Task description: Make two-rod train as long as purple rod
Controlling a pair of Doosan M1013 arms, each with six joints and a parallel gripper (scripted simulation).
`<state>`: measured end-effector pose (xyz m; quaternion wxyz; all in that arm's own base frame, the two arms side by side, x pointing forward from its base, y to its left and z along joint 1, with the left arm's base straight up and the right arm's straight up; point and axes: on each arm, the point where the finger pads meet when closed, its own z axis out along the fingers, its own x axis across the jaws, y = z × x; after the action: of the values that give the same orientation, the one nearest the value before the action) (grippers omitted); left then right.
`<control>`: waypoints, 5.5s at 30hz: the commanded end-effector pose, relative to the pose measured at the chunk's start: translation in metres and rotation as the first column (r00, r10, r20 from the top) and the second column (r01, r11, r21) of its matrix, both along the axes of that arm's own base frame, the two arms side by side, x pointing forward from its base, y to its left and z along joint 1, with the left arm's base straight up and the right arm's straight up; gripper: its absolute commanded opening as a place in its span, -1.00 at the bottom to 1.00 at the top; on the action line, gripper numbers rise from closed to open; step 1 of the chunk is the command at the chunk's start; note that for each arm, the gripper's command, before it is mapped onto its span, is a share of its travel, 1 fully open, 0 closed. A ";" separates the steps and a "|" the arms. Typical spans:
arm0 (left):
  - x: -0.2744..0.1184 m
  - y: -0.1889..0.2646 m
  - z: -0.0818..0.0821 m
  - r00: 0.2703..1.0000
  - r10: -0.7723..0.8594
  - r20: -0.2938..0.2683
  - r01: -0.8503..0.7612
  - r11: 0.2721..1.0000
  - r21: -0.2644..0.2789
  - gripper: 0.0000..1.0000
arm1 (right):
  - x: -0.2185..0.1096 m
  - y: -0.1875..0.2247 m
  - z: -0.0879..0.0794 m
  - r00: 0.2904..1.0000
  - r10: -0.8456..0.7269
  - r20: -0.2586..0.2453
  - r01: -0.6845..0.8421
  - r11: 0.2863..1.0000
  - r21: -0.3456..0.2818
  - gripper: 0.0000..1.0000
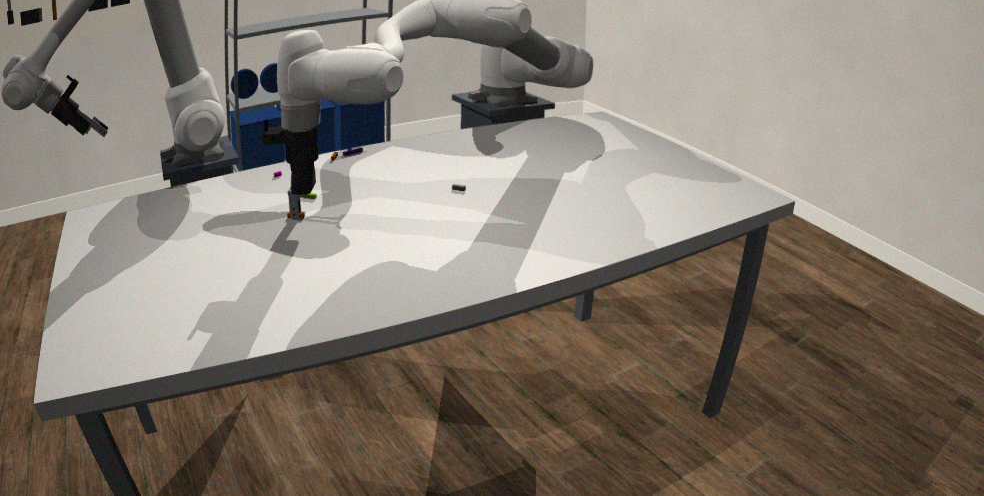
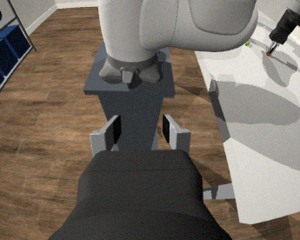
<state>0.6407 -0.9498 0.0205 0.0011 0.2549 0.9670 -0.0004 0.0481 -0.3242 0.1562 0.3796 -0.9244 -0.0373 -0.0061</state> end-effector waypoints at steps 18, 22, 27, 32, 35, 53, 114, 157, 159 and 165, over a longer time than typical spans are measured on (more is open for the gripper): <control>0.000 0.000 0.033 1.000 -0.004 0.000 0.004 1.000 -0.003 -0.52 | -0.004 0.002 0.003 1.000 0.008 -0.003 -0.008 1.000 0.007 1.00; 0.000 0.000 0.064 1.000 -0.004 0.000 0.004 1.000 -0.003 -0.52 | -0.004 0.002 0.003 1.000 0.008 -0.003 -0.008 1.000 0.007 1.00; 0.000 0.001 0.087 1.000 -0.004 -0.004 0.004 1.000 0.001 -0.52 | -0.004 0.002 0.003 1.000 0.008 -0.003 -0.008 1.000 0.007 1.00; 0.000 0.001 0.095 1.000 -0.004 -0.004 0.004 1.000 0.001 -0.52 | -0.004 0.002 0.003 1.000 0.008 -0.003 -0.008 1.000 0.007 1.00; 0.000 0.001 0.098 1.000 -0.004 -0.004 0.004 1.000 0.001 -0.52 | -0.004 0.002 0.003 1.000 0.008 -0.003 -0.008 1.000 0.007 1.00; -0.074 -0.025 0.104 0.980 0.201 -0.001 -0.201 0.980 -0.004 -0.52 | -0.004 0.002 0.003 1.000 0.008 -0.003 -0.008 1.000 0.007 1.00; -0.276 -0.002 0.041 0.739 0.673 0.000 -0.673 0.739 0.001 -0.52 | -0.004 0.002 0.003 1.000 0.008 -0.003 -0.008 1.000 0.007 1.00; -0.276 -0.003 0.011 0.739 0.673 0.000 -0.673 0.739 0.000 -0.52 | -0.004 0.002 0.003 1.000 0.008 -0.003 -0.008 1.000 0.007 1.00; -0.276 -0.003 0.011 0.739 0.673 0.000 -0.673 0.739 0.000 -0.52 | -0.004 0.002 0.003 1.000 0.008 -0.003 -0.008 1.000 0.007 1.00; -0.276 -0.003 0.011 0.739 0.673 0.000 -0.673 0.739 0.000 -0.52 | -0.004 0.002 0.003 1.000 0.008 -0.003 -0.008 1.000 0.007 1.00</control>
<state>0.3652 -0.9525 0.0360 -0.0005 -0.1105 0.9939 -0.0013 0.0481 -0.3242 0.1562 0.3796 -0.9244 -0.0373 -0.0061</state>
